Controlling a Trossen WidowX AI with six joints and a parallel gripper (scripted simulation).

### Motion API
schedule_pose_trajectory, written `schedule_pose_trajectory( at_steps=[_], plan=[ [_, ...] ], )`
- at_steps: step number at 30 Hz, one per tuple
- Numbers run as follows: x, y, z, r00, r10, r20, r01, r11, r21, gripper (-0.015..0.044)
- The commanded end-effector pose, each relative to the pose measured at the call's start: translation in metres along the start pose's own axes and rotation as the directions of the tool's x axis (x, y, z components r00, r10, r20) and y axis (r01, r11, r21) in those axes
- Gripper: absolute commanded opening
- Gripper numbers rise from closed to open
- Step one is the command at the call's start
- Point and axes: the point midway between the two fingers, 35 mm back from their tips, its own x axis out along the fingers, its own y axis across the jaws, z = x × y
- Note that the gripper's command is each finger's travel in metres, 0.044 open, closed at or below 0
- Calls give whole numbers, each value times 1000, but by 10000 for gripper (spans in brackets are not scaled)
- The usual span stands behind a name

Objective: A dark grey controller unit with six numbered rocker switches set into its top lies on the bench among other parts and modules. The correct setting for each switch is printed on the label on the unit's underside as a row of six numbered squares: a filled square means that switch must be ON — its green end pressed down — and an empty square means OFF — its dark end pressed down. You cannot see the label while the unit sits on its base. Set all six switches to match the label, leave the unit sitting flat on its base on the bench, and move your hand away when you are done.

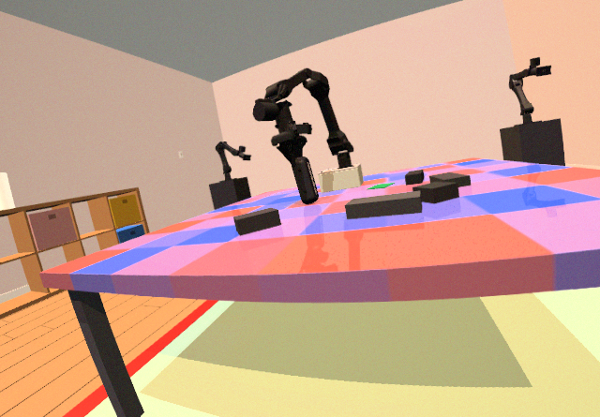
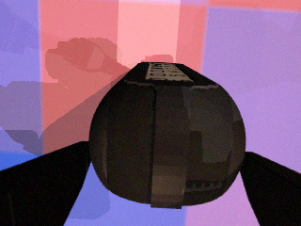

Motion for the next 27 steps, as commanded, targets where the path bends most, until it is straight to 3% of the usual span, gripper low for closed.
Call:
schedule_pose_trajectory(
  at_steps=[1, 27],
  plan=[
    [4, 0, -6, 1000, 10, -18, -10, 1000, -3, 338],
    [6, 0, -25, 997, 10, -81, -10, 1000, -3, 338]
  ],
)
